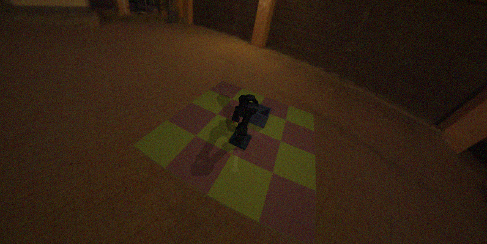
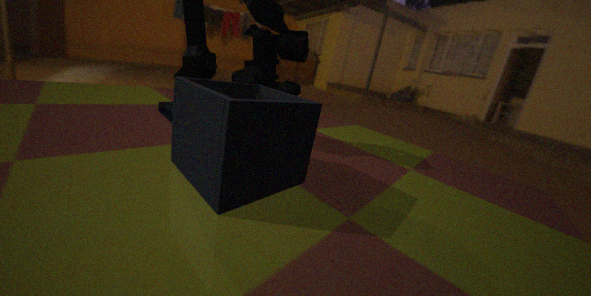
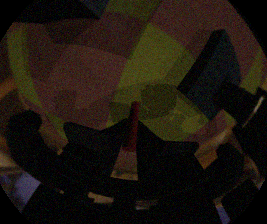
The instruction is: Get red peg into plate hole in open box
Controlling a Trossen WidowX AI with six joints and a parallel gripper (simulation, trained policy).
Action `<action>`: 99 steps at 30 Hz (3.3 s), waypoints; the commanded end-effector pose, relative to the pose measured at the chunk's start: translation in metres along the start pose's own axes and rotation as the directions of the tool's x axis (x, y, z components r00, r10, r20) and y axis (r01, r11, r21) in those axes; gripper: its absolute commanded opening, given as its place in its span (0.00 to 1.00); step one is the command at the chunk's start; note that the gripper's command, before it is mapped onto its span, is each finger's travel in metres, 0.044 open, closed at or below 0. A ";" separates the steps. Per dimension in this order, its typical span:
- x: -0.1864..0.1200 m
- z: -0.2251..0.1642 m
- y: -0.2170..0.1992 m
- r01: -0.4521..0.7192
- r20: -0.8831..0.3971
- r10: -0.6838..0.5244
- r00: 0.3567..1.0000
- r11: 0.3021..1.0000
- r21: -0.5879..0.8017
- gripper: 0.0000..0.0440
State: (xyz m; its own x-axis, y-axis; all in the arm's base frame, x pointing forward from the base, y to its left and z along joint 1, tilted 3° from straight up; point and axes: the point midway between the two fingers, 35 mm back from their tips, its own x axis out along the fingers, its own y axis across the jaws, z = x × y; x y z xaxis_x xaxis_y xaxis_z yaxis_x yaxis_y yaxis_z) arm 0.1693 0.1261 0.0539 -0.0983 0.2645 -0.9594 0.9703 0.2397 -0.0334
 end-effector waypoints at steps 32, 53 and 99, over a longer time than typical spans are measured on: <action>-0.146 0.009 0.025 -0.340 0.055 0.352 0.935 0.928 -0.150 0.00; -0.181 0.074 0.035 -0.321 0.218 0.331 0.918 0.944 -0.082 0.00; -0.147 0.186 0.086 -0.220 0.195 0.224 0.955 0.975 -0.041 0.00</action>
State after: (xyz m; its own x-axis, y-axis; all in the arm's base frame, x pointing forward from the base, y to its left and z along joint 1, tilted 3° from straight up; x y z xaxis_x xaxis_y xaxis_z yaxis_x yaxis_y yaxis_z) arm 0.3067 -0.0659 0.1500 0.1861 0.1104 -0.9763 0.9561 0.2084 0.2058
